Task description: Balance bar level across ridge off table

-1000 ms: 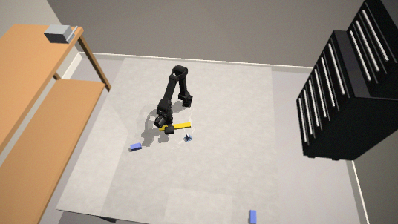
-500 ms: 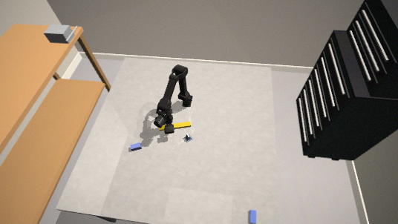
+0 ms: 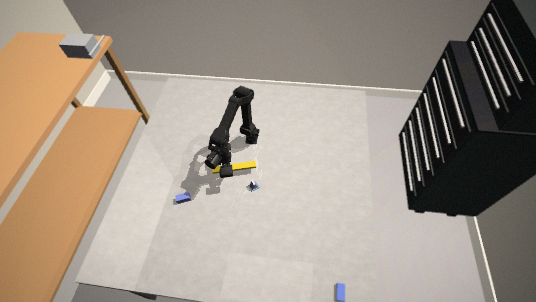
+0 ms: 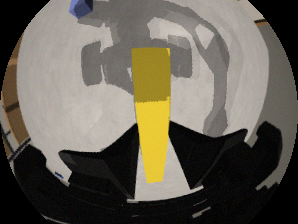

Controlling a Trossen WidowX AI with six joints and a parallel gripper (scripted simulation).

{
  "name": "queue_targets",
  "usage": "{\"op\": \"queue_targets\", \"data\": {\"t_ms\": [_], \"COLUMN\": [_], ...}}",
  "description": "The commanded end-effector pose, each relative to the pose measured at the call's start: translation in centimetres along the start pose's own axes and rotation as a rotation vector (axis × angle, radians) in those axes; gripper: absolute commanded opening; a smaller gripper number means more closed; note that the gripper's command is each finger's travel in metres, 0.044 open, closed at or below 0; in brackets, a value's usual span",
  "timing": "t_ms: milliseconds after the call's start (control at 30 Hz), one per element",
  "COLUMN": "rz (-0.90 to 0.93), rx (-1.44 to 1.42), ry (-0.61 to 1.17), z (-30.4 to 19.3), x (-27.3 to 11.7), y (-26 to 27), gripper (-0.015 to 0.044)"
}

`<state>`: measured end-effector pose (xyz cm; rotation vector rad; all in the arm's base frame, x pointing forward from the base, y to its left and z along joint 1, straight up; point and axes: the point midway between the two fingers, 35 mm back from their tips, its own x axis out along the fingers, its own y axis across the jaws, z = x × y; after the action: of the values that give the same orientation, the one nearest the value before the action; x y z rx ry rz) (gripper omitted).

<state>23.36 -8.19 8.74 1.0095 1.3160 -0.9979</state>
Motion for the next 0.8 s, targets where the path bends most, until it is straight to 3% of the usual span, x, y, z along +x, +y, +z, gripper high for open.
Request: {"op": "queue_targets", "data": {"t_ms": [0, 767], "rz": [0.006, 0.006], "rx": [0.002, -0.035], "ry": [-0.007, -0.008], "z": [0.1, -0.7], "x": [-1.1, -5.7], "y": [0.1, 0.7], "gripper": [0.0000, 0.0000]}}
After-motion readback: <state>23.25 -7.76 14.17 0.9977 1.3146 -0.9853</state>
